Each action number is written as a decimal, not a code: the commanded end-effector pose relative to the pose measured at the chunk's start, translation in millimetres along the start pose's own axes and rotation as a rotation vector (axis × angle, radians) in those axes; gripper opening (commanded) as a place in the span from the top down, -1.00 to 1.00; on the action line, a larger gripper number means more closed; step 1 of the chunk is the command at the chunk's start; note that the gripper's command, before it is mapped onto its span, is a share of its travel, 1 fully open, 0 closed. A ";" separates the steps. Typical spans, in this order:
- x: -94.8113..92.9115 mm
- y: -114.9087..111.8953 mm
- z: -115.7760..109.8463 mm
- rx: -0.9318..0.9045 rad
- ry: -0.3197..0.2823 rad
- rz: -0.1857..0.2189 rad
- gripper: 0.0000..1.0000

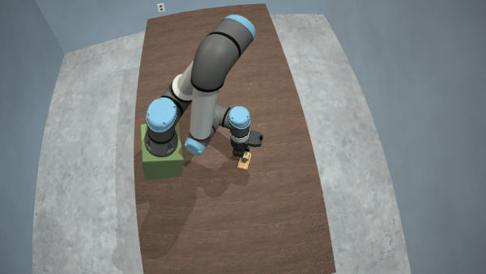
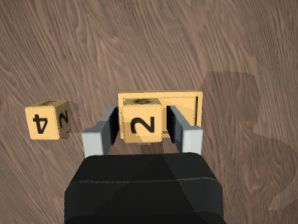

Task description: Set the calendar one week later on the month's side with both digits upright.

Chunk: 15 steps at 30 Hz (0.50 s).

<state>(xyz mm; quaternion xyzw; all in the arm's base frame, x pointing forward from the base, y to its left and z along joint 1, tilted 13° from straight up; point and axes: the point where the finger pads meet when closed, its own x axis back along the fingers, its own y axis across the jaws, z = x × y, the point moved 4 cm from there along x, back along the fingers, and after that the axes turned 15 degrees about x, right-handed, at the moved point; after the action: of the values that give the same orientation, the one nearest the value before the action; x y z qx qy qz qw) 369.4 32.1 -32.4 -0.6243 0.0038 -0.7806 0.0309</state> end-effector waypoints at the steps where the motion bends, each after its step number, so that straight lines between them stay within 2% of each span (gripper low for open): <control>1: 0.2 0.1 0.3 0.000 0.001 0.000 -0.80; 6: 0.2 0.1 0.3 0.000 0.001 0.000 -0.80; 7: 0.2 0.1 0.3 0.000 0.001 0.000 -0.20; 15: 0.2 0.1 0.3 0.000 0.001 0.000 -0.20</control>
<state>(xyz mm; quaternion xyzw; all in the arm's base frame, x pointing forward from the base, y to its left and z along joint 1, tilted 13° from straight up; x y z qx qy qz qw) 369.4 32.1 -32.4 -0.6243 0.0038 -0.7806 0.0309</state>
